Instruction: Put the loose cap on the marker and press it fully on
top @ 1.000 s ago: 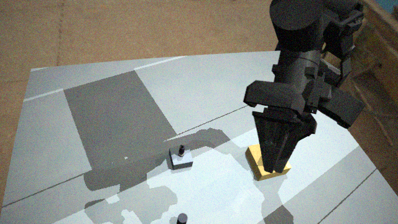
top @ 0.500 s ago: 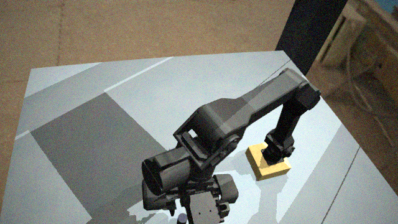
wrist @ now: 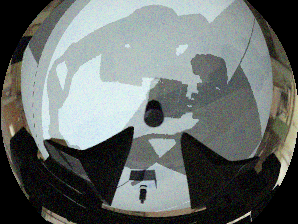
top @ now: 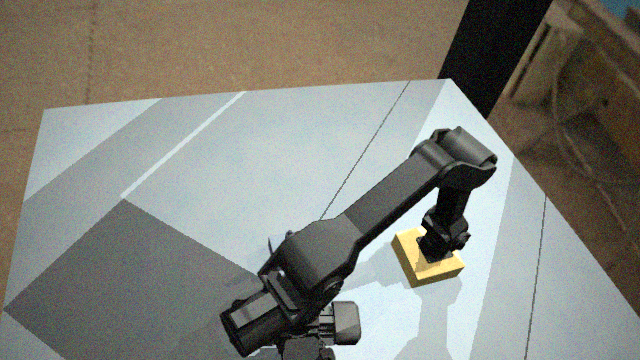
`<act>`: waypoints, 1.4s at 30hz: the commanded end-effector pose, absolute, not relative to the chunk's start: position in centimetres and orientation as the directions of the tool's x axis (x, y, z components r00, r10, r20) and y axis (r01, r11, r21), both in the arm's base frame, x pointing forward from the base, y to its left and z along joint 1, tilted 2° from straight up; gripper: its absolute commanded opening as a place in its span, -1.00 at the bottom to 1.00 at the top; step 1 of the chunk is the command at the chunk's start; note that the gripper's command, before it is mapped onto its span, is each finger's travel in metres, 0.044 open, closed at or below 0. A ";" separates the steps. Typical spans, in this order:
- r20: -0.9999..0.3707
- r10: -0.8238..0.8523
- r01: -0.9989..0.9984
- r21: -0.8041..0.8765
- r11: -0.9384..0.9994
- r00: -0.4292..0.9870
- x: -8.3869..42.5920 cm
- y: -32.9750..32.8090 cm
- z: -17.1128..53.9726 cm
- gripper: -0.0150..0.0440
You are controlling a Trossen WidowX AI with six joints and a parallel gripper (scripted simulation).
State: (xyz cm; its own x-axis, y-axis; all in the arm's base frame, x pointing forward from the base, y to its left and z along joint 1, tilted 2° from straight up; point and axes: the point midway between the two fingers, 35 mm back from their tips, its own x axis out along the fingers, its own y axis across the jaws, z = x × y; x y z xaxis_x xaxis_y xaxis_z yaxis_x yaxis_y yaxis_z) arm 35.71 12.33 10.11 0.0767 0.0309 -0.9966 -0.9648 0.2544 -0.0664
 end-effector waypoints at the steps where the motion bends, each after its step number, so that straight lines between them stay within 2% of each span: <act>1: -0.997 0.022 -0.964 -0.060 0.259 0.068 35.6 12.2 9.1 0.32; 42: -0.997 0.022 -0.964 -0.060 0.259 0.068 35.8 12.4 2.5 0.32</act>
